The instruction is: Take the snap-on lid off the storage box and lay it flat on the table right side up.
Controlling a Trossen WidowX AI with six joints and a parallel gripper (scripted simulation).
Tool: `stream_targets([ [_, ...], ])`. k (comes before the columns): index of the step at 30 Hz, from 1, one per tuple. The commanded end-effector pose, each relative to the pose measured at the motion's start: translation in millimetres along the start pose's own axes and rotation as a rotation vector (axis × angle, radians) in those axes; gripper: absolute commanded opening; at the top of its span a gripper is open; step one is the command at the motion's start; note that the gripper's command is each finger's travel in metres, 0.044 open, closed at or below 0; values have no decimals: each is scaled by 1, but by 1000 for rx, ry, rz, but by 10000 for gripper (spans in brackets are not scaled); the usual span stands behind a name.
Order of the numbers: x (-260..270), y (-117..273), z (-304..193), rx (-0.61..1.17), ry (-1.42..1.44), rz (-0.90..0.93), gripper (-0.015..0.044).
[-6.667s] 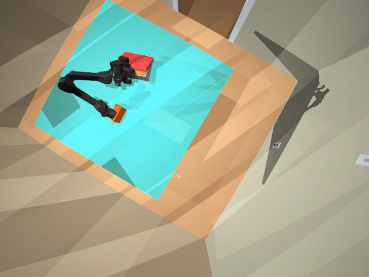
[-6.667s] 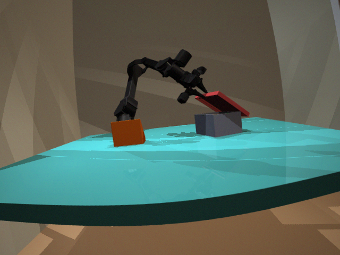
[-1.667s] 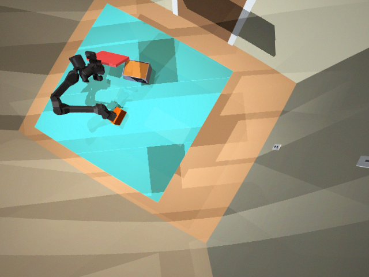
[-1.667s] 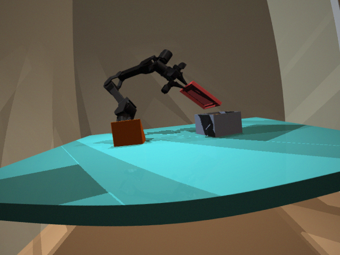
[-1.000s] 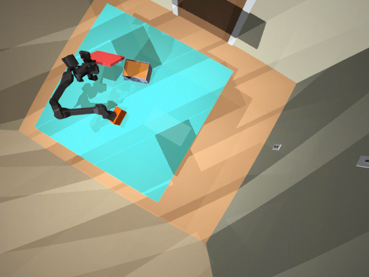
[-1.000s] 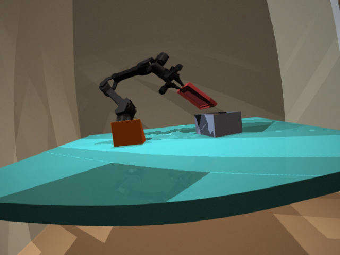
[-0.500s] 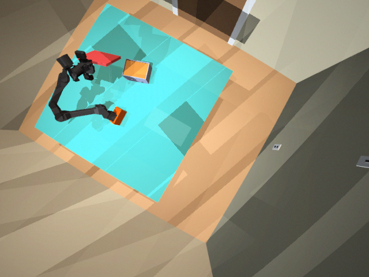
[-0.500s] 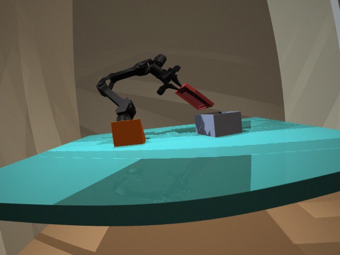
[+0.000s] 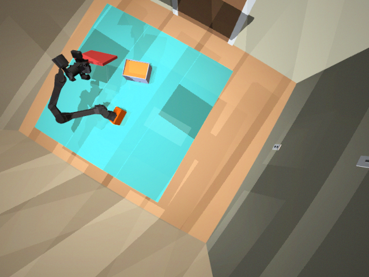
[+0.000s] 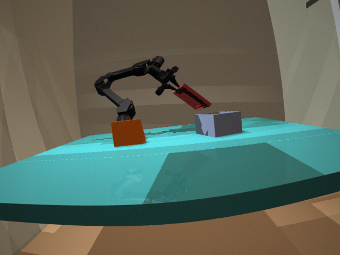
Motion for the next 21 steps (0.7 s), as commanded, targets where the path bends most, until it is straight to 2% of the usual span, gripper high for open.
stream_targets([
  [1, 0, 1, -1, -10, -1, 10, 0],
  [21, -16, -13, 0, -9, -1, 11, 0],
])
Point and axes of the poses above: the point midway between the two fingers, 35 mm back from their tips, its own y axis back along the fingers, its own x axis across the jaws, z = x × y, the point moved 10 cm from there along y, back along the fingers, and after that the axes turned 13 degrees about y, right-handed, at the moved point
